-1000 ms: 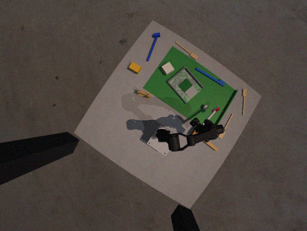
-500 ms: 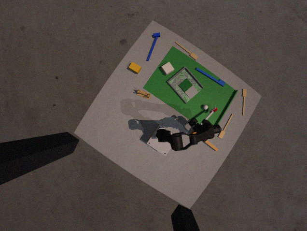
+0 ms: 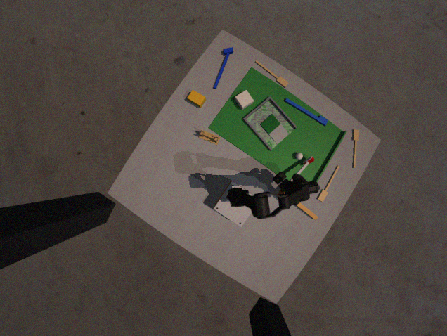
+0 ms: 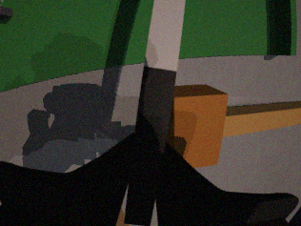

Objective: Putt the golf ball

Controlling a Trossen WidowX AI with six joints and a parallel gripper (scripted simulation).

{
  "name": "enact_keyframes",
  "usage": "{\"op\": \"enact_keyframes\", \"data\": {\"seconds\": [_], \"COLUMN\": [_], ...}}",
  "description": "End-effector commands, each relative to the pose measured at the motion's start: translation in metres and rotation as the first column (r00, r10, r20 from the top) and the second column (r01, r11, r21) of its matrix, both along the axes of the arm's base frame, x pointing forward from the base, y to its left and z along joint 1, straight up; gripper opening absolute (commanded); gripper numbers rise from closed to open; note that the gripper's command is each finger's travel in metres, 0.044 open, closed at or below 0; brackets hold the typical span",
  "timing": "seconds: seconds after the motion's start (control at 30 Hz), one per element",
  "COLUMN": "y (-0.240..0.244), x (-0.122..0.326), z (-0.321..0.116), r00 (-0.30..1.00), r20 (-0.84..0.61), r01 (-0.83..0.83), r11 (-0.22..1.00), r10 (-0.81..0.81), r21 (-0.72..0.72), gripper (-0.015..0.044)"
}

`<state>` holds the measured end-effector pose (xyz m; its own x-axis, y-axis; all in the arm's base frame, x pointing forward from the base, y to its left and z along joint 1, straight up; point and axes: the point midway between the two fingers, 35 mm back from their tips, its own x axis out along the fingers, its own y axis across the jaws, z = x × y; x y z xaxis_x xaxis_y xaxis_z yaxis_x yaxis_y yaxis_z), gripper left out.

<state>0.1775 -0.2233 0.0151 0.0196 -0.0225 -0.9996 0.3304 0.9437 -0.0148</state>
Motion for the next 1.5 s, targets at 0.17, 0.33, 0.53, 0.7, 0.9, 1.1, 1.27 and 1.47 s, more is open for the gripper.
{"op": "enact_keyframes", "data": {"seconds": [0.17,0.33,0.53,0.7,0.9,1.1,1.27,1.47], "y": [0.000,0.000,-0.016,-0.029,-0.023,0.045,0.101,0.103], "x": [0.000,0.000,-0.005,-0.010,-0.009,0.025,0.036,0.037], "z": [-0.002,-0.002,-0.004,-0.005,-0.004,-0.004,-0.006,0.000], "r00": [1.000,1.000,1.000,1.000,1.000,1.000,1.000,1.000], "r20": [-0.001,-0.001,-0.002,-0.002,-0.003,0.001,0.002,0.003], "r01": [0.000,0.000,0.003,0.006,0.014,0.010,0.006,0.006], "r11": [1.000,1.000,1.000,1.000,1.000,1.000,1.000,1.000], "r10": [0.000,0.000,-0.003,-0.006,-0.014,-0.010,-0.006,-0.006], "r21": [0.001,0.001,0.000,-0.002,-0.001,0.005,0.010,0.010], "gripper": [0.0000,0.0000,0.0000,0.0000,0.0000,0.0000,0.0000,0.0000]}}
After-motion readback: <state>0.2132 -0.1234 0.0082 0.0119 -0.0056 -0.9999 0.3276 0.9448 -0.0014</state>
